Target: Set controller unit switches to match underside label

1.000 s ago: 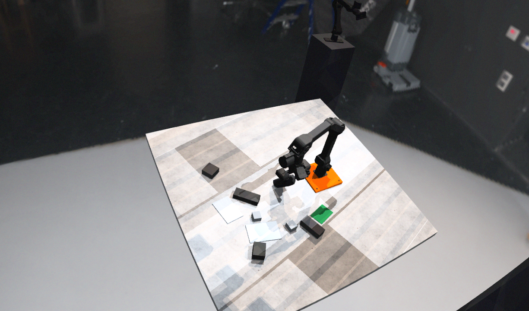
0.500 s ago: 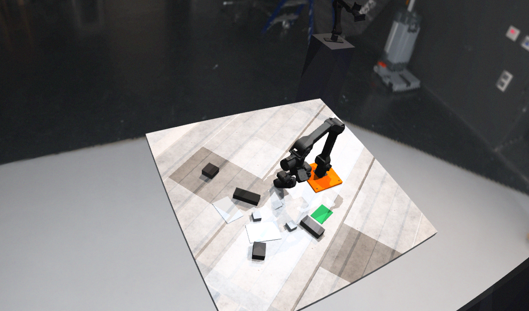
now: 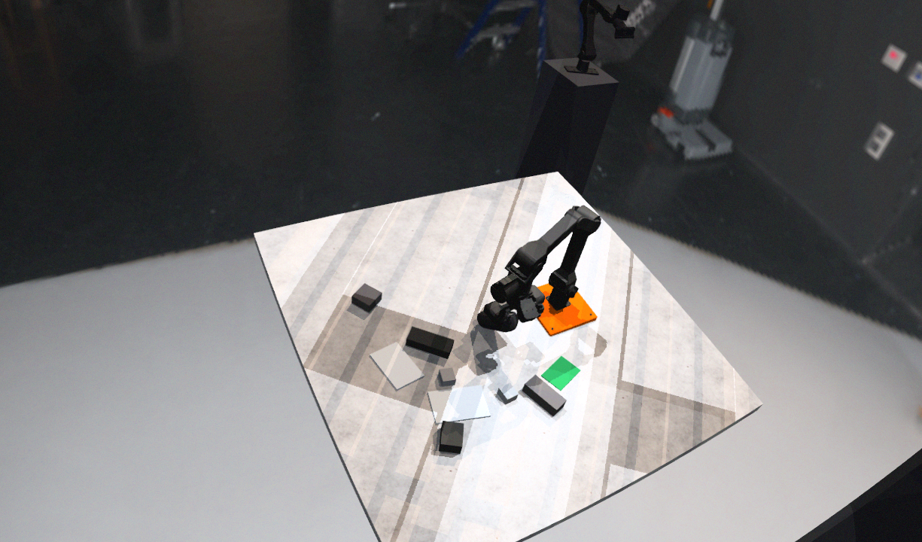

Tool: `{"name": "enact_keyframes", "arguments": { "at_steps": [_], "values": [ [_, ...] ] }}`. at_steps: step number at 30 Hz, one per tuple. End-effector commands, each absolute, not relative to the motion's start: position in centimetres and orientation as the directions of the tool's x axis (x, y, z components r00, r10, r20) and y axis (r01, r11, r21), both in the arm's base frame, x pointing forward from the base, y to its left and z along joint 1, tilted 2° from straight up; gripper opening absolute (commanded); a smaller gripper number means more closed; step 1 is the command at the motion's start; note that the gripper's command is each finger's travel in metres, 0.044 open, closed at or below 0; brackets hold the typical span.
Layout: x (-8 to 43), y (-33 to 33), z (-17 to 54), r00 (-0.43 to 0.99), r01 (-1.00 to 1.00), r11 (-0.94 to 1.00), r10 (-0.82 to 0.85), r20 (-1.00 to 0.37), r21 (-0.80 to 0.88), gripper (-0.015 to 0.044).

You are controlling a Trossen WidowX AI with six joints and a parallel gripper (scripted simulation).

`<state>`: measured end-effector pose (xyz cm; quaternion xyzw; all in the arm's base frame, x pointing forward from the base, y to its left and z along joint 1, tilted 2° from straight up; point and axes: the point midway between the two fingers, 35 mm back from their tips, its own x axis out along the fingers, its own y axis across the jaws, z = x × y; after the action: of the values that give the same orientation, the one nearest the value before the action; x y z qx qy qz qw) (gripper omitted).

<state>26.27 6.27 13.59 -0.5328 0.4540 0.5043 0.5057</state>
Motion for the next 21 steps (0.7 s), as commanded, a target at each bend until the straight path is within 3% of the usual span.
{"name": "enact_keyframes", "arguments": {
  "at_steps": [1,21],
  "values": [
    [26.1,6.1,13.0,0.065,-0.996,-0.062,0.014,-0.998,-0.066,0.0338],
    [26.1,7.2,12.0,0.065,-0.996,-0.062,0.015,-0.998,-0.066,0.0338]
  ]
}}
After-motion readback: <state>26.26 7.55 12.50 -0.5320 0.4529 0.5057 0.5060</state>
